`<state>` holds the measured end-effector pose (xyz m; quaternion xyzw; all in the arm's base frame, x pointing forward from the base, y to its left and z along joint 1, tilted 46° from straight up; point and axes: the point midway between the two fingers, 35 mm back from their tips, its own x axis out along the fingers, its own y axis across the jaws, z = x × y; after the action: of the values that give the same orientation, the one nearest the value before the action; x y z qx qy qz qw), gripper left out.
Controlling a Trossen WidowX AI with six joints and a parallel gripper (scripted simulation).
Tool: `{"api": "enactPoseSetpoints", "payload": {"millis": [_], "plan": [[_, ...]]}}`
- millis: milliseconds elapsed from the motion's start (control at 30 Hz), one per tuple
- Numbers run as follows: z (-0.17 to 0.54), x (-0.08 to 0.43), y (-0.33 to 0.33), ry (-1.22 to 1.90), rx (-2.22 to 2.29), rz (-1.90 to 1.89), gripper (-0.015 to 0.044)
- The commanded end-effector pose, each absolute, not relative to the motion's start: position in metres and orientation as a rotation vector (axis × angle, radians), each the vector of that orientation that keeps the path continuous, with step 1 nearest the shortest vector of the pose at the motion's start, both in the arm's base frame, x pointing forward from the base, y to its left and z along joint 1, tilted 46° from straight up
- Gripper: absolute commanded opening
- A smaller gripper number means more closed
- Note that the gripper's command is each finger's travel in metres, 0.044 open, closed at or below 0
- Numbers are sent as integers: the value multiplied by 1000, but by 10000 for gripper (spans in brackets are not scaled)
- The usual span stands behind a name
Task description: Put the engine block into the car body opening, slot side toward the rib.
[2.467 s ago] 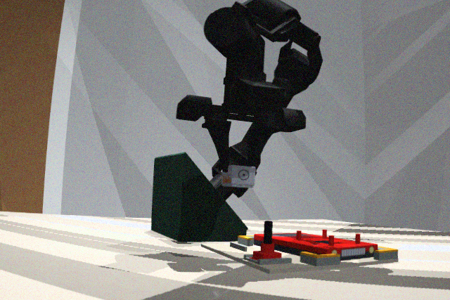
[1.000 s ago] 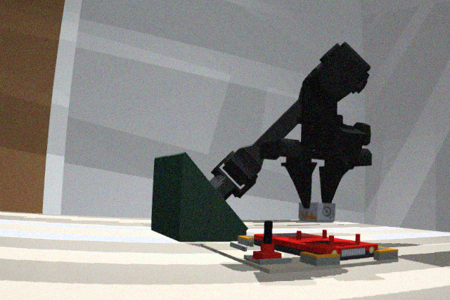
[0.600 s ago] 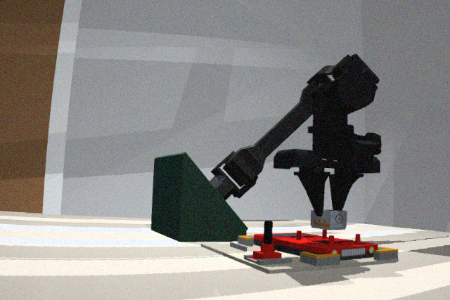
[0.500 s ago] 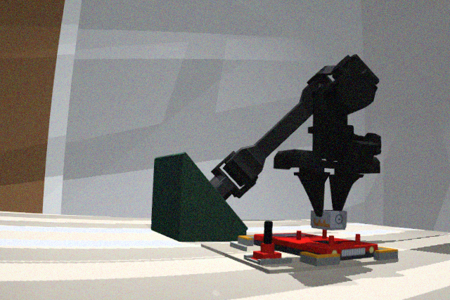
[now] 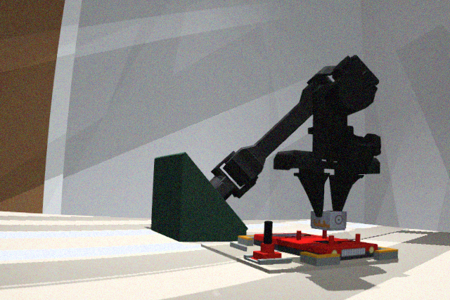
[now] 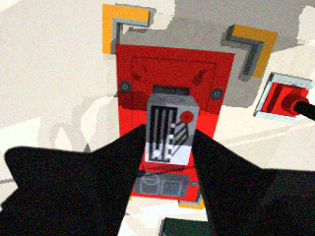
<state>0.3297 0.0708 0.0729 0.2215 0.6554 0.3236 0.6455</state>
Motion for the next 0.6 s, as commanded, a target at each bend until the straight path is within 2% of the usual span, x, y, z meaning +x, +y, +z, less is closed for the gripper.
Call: {"api": "enactPoseSetpoints", "payload": {"millis": [0,567], "plan": [[73,330,71,1490,510,734,160],[73,330,71,1488,505,738,160]]}}
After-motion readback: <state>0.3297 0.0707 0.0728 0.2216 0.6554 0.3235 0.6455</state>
